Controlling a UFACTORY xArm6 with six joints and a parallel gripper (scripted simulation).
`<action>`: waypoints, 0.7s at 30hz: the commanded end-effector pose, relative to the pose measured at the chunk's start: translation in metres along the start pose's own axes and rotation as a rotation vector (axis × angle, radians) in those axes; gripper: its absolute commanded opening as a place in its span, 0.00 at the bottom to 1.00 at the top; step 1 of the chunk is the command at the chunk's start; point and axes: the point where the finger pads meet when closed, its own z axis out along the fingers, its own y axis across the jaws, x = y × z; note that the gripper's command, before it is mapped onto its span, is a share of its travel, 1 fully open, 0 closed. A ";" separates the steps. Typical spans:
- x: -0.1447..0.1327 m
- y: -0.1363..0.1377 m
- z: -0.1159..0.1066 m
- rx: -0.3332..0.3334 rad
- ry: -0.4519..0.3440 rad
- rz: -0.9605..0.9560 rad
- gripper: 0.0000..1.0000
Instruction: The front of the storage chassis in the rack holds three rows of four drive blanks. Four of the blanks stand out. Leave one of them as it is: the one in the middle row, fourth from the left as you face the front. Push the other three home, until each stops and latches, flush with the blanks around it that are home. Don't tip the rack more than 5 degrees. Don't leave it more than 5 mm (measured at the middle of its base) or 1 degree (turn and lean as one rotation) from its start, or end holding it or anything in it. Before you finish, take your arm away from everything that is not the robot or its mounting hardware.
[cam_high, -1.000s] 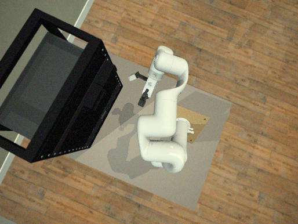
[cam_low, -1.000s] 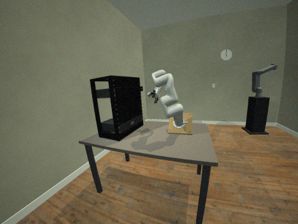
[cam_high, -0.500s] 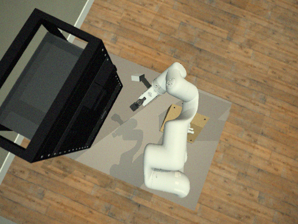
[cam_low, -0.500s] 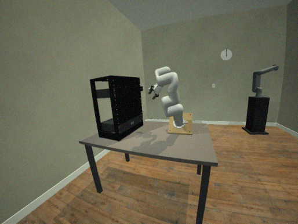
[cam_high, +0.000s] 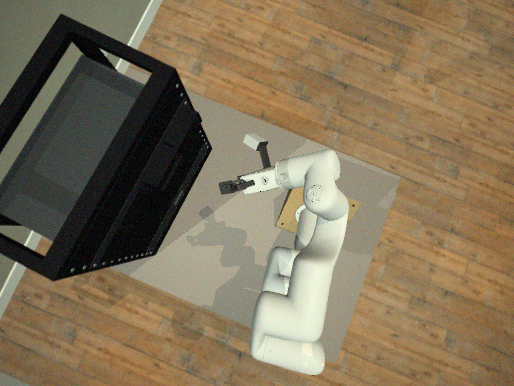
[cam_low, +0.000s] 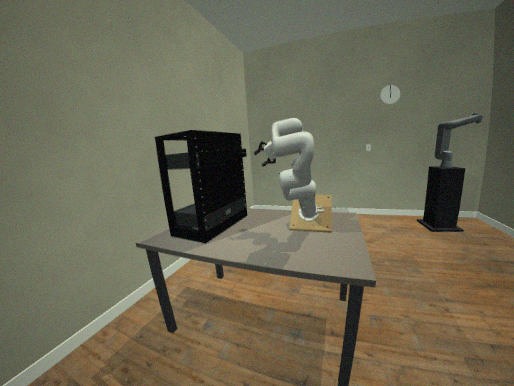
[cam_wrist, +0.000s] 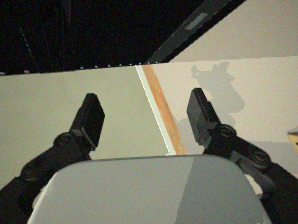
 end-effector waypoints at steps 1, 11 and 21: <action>-0.002 -0.011 -0.006 0.040 0.130 0.069 1.00; -0.007 -0.020 -0.024 0.184 0.357 0.227 1.00; -0.009 -0.020 -0.038 0.296 0.480 0.324 1.00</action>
